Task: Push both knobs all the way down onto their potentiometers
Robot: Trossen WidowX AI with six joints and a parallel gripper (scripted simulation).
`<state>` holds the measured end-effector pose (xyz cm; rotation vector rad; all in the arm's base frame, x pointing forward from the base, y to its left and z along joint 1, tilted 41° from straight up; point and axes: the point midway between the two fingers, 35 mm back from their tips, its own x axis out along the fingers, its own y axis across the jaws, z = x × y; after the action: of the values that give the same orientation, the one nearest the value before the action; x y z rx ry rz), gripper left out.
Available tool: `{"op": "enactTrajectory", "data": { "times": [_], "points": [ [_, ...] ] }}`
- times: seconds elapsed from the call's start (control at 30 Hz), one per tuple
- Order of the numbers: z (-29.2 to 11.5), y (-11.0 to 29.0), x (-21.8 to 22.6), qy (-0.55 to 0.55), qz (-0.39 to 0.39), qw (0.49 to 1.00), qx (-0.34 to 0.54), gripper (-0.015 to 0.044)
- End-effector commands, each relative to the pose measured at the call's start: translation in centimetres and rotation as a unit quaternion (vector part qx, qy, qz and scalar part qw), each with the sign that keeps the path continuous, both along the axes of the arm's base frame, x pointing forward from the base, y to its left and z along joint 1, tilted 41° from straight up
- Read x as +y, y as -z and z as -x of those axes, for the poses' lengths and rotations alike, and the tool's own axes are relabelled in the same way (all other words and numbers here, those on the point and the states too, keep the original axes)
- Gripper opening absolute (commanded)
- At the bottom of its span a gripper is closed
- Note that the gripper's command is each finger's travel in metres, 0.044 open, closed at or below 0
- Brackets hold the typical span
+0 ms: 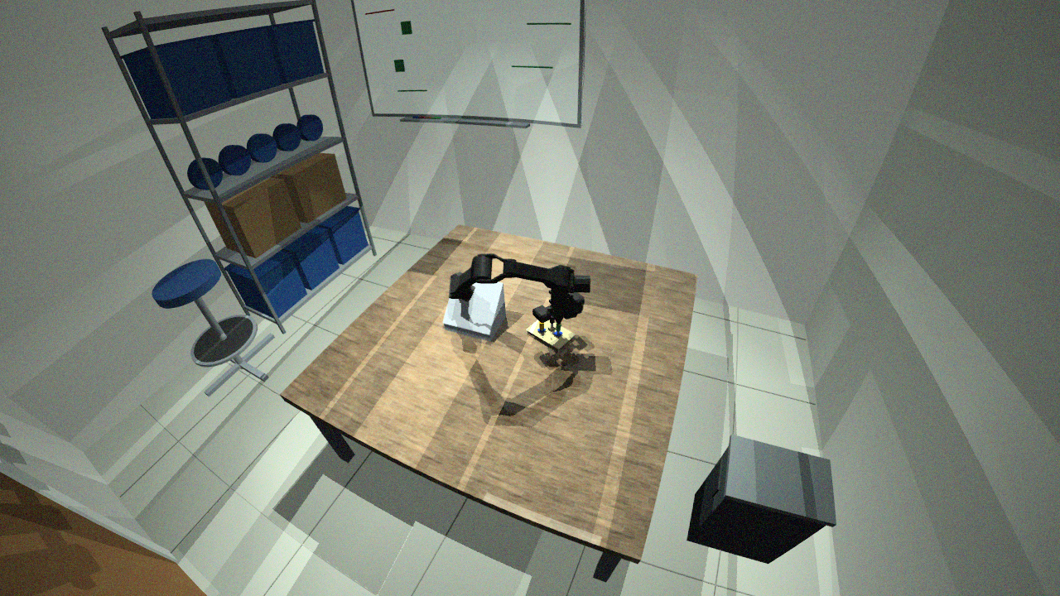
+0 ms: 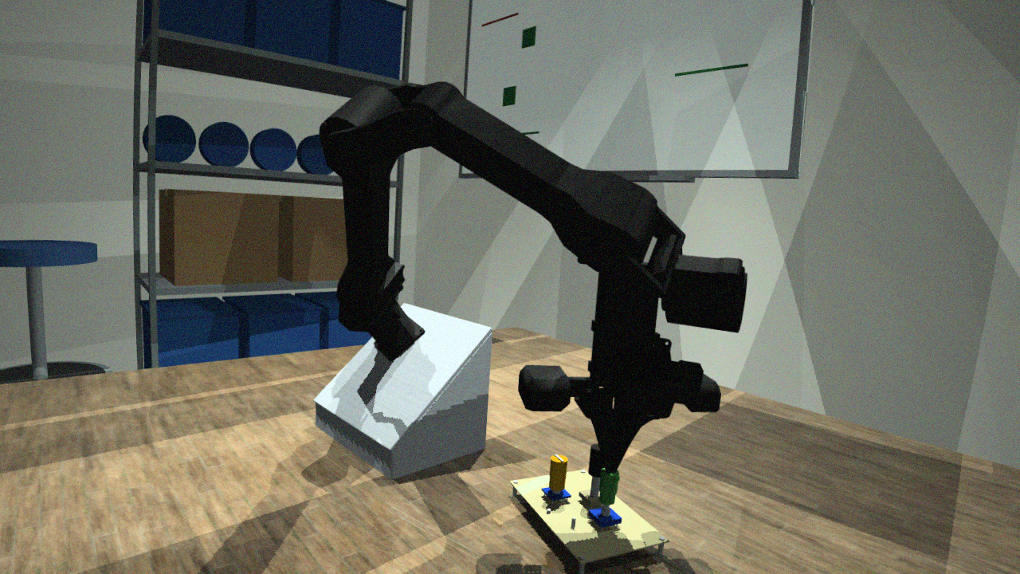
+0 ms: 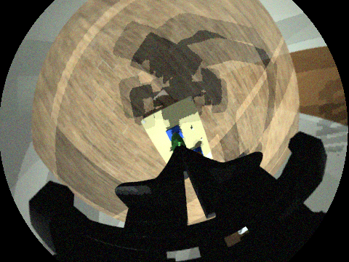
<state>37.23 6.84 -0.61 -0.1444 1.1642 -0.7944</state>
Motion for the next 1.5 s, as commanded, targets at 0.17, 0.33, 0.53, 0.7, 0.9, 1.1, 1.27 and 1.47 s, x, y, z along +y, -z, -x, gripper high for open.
{"op": "enactTrajectory", "data": {
  "times": [0.17, 0.33, 0.53, 0.7, 0.9, 1.1, 1.27, 1.47],
  "points": [
    [-0.14, 0.23, -0.24, -0.001, 0.002, 1.0, -0.001, 0.0],
    [-0.15, 0.29, -0.3, -0.001, 0.002, 1.0, -0.001, 0.0],
    [-0.15, 0.29, -0.3, -0.001, 0.002, 1.0, -0.001, 0.0],
    [-0.19, 0.48, -0.46, -0.001, 0.002, 1.0, -0.001, 0.0],
    [-0.2, 0.5, -0.47, -0.001, 0.002, 1.0, -0.001, 0.0],
    [-0.21, 0.55, -0.51, -0.001, 0.002, 1.0, -0.001, 0.0],
    [-0.24, 0.7, -0.64, -0.001, 0.003, 1.0, -0.001, 0.0],
    [-0.24, 0.7, -0.64, -0.001, 0.003, 1.0, -0.001, 0.0]
  ]
}}
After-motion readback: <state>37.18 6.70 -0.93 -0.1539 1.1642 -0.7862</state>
